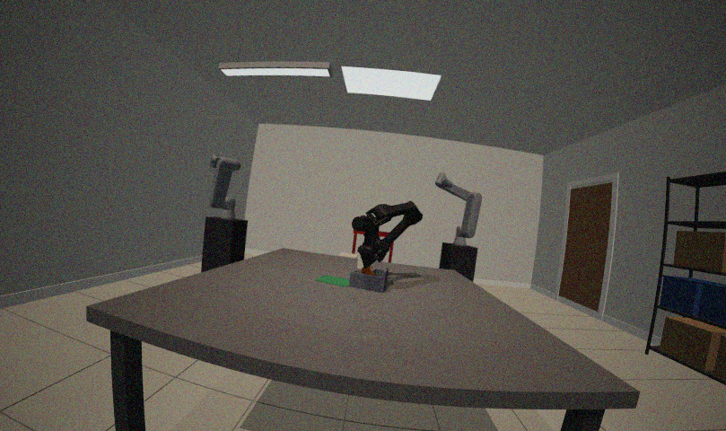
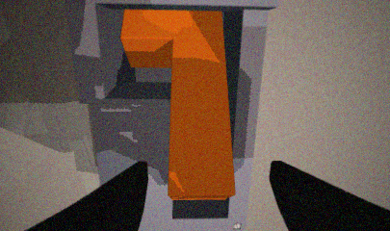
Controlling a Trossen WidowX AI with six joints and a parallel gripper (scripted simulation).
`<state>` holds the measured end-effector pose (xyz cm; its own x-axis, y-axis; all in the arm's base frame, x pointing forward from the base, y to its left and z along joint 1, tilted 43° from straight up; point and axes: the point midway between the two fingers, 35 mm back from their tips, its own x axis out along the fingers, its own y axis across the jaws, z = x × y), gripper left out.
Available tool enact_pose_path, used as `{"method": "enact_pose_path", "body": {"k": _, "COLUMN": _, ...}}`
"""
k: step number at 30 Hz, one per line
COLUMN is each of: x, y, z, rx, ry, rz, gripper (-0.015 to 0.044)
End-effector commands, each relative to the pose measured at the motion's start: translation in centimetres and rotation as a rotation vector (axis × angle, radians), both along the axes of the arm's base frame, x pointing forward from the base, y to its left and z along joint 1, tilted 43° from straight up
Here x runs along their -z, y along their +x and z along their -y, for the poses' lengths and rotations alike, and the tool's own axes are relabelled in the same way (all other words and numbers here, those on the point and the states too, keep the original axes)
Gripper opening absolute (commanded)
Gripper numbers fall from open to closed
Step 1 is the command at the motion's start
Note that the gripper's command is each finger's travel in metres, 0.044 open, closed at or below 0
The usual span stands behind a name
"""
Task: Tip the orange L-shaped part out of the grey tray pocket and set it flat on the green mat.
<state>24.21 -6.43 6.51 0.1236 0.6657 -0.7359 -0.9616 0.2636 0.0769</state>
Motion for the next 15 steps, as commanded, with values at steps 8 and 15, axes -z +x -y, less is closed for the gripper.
{"method": "enact_pose_path", "body": {"k": 8, "x": 1.3, "y": 0.2, "z": -1.4, "rx": 0.003, "ry": 0.008, "rz": -0.001, "gripper": 0.0280}}
{"method": "enact_pose_path", "body": {"k": 15, "x": 1.5, "y": 0.2, "z": -1.5, "rx": -0.001, "ry": 0.002, "rz": 0.000, "gripper": 0.0254}}
